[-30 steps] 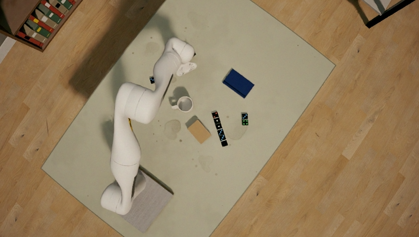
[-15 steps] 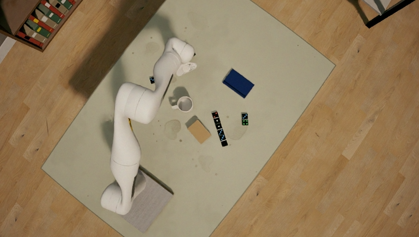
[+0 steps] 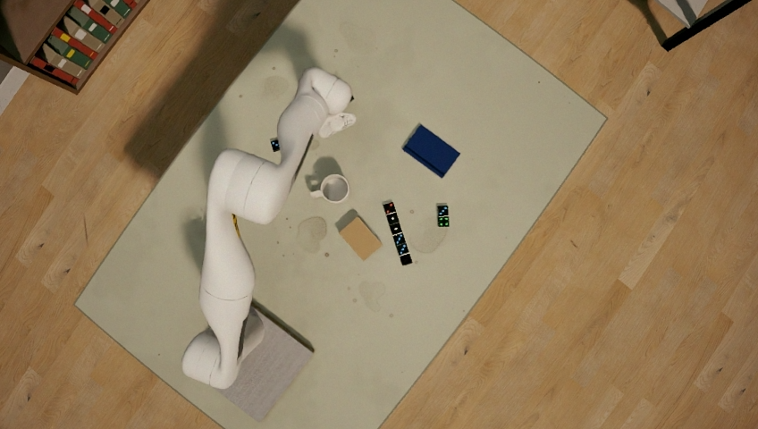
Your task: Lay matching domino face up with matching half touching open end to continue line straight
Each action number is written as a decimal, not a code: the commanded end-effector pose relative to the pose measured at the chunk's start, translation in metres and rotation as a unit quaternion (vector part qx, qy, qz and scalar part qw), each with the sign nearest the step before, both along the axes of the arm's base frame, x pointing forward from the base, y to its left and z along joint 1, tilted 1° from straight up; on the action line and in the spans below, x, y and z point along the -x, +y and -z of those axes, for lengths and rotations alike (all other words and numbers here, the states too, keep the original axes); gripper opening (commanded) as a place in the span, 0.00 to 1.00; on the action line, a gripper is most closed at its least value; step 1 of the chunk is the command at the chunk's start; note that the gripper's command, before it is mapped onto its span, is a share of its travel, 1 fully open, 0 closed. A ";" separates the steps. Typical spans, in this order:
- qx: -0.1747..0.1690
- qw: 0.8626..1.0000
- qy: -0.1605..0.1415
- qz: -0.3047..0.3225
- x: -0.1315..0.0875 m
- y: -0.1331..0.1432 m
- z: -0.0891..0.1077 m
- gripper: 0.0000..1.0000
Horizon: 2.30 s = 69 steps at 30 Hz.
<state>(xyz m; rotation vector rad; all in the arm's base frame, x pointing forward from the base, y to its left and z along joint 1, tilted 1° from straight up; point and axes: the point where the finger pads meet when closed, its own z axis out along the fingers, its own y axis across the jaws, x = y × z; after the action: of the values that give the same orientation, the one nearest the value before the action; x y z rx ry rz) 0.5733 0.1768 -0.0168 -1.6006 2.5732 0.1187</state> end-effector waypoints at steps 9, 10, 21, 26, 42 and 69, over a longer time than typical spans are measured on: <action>0.000 1.000 -0.001 0.000 -0.001 0.000 -0.001 0.31; 0.000 1.000 -0.001 0.000 -0.001 0.000 -0.001 0.31; 0.000 1.000 -0.001 0.000 -0.001 0.000 -0.008 0.31; 0.000 1.000 -0.001 0.000 -0.001 0.000 -0.029 0.31; 0.000 1.000 -0.001 0.000 -0.002 0.000 -0.106 0.31; 0.002 1.000 -0.001 -0.001 -0.018 0.010 -0.120 0.31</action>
<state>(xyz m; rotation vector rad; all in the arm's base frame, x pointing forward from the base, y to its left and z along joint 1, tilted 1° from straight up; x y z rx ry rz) 0.5911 0.1863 0.1028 -1.6021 2.5725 0.1156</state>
